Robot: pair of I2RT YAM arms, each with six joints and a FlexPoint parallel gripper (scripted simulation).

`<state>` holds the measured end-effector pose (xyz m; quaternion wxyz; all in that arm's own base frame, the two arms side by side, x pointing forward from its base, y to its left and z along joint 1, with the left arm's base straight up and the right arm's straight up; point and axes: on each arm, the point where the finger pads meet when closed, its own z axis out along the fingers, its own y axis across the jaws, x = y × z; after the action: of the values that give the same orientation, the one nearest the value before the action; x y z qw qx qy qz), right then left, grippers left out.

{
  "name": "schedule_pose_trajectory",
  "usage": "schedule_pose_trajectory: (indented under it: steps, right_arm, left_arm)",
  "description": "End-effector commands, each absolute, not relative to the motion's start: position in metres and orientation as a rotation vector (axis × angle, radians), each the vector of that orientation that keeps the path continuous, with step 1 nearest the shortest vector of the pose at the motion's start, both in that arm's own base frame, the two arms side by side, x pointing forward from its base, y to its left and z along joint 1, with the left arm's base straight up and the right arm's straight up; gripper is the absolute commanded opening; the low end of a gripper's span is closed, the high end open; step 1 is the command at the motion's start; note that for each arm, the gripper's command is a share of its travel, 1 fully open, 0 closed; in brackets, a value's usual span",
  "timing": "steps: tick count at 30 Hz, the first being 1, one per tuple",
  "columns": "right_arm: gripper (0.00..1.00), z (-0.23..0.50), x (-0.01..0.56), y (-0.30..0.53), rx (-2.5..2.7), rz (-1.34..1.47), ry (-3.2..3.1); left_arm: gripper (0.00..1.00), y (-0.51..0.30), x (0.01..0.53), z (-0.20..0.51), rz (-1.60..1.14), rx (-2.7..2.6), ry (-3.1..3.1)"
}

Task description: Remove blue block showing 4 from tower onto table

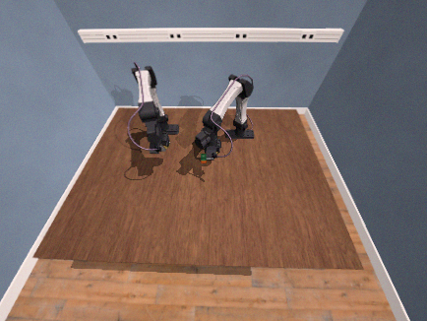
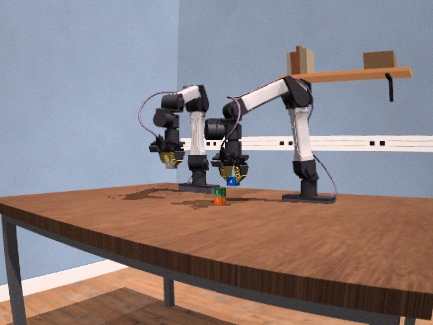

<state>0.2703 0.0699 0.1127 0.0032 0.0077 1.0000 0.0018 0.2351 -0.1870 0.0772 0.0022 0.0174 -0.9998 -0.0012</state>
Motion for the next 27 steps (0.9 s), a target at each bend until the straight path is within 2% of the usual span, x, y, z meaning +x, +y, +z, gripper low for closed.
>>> schedule_pose_trajectory:
  steps: [1, 13, 27]
  right_arm:
    - [0.32, 0.114, 0.272, 0.071, 0.026, 0.006, 3.124]
    - [0.32, 0.114, 0.272, 0.071, 0.026, 0.006, 3.124]
    - [0.32, 0.114, 0.272, 0.071, 0.026, 0.006, 3.124]
  left_arm:
    - [0.32, -0.18, 0.235, 0.078, 0.009, 0.001, -3.149]
    - [0.32, -0.121, 0.232, 0.076, -0.01, 0.002, -3.142]
    - [0.32, -0.126, 0.229, 0.039, -0.017, -0.032, -3.115]
